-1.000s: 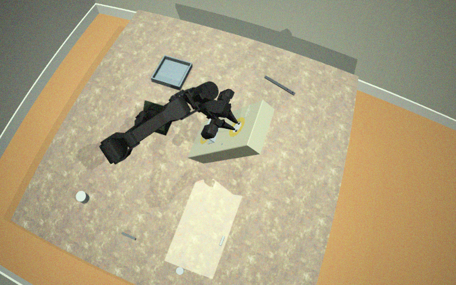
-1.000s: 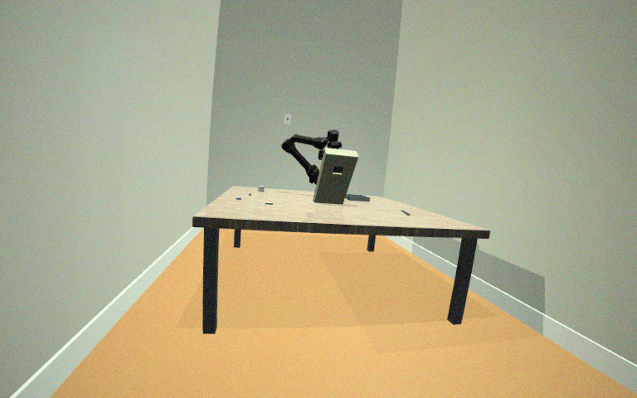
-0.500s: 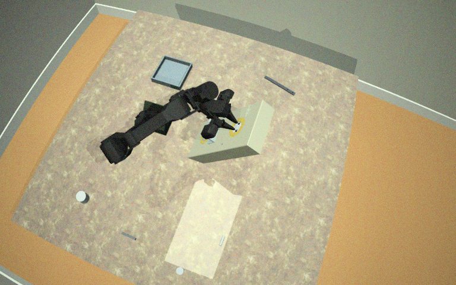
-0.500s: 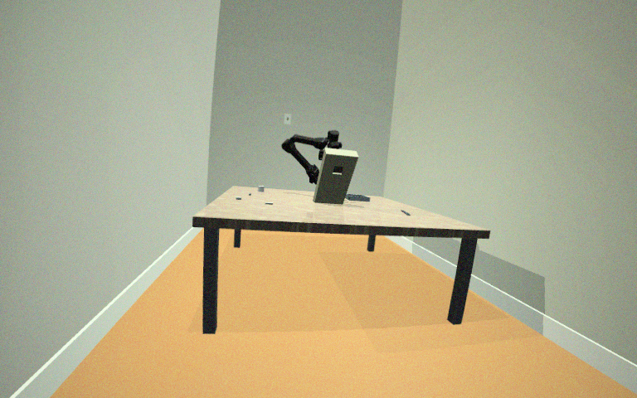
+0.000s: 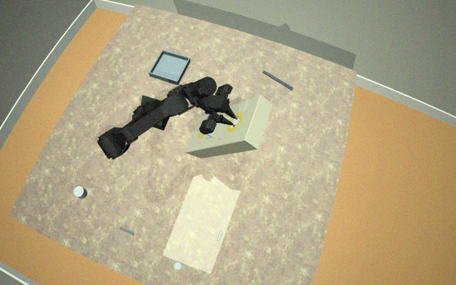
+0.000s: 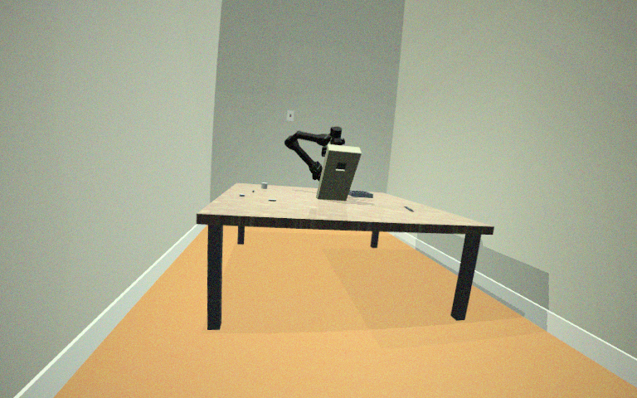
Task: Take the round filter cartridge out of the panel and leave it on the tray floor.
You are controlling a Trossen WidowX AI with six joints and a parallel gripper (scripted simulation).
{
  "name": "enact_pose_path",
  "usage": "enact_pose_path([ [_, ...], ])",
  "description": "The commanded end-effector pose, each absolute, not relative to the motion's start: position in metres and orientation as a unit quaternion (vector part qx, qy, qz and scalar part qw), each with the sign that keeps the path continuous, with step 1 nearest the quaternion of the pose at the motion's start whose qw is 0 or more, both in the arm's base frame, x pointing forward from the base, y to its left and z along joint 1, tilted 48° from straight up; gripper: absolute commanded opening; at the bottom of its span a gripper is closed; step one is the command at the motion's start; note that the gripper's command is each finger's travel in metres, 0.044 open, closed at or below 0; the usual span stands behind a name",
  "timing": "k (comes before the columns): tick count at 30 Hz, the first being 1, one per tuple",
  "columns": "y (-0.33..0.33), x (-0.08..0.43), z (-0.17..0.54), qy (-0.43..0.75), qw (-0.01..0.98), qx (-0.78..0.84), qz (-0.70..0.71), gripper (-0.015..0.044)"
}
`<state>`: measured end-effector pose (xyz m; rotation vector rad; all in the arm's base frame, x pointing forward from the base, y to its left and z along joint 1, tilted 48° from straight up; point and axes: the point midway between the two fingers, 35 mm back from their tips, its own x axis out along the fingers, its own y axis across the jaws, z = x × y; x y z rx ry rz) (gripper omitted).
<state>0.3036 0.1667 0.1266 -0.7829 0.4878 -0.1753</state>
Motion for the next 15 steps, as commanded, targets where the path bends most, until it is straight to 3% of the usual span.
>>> enact_pose_path([
  [1,0.1661,0.3046,0.1254,0.236,0.891,-0.379,-0.083,0.0116],
  [15,0.1654,0.3059,0.1244,0.236,0.891,-0.379,-0.083,0.0116],
])
